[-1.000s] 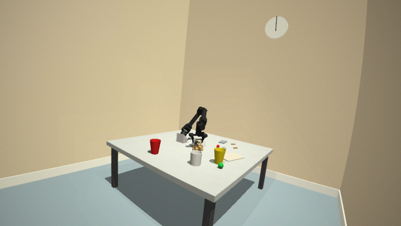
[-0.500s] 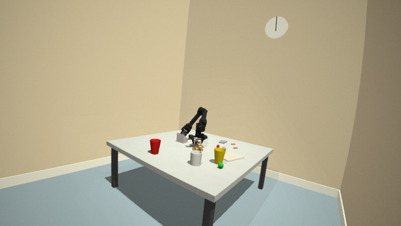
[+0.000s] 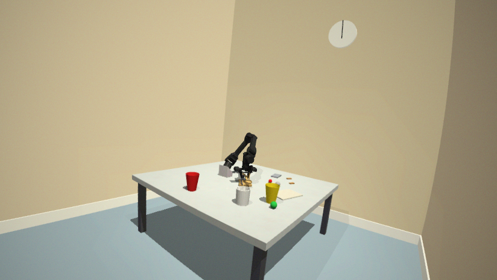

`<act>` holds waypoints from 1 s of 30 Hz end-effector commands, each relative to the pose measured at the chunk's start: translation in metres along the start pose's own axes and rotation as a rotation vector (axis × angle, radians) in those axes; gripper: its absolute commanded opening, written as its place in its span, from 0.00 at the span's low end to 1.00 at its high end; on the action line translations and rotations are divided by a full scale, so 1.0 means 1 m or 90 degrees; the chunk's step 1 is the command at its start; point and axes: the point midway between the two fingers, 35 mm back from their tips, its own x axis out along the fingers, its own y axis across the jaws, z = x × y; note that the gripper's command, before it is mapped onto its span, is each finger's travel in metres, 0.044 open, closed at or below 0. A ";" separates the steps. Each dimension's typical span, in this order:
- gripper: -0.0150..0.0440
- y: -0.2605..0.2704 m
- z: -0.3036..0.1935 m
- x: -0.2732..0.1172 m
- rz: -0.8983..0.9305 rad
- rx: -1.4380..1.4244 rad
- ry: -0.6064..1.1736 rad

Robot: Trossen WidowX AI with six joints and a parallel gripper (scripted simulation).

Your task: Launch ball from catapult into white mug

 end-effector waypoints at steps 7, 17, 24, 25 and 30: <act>0.25 -0.002 0.001 -0.049 -0.002 -0.003 -0.003; 0.25 -0.036 0.027 -0.053 -0.006 -0.201 -0.007; 0.25 -0.066 0.044 -0.054 -0.009 -0.352 -0.007; 0.25 -0.071 0.046 -0.054 -0.010 -0.373 -0.007; 0.25 -0.096 0.057 -0.053 -0.010 -0.481 -0.006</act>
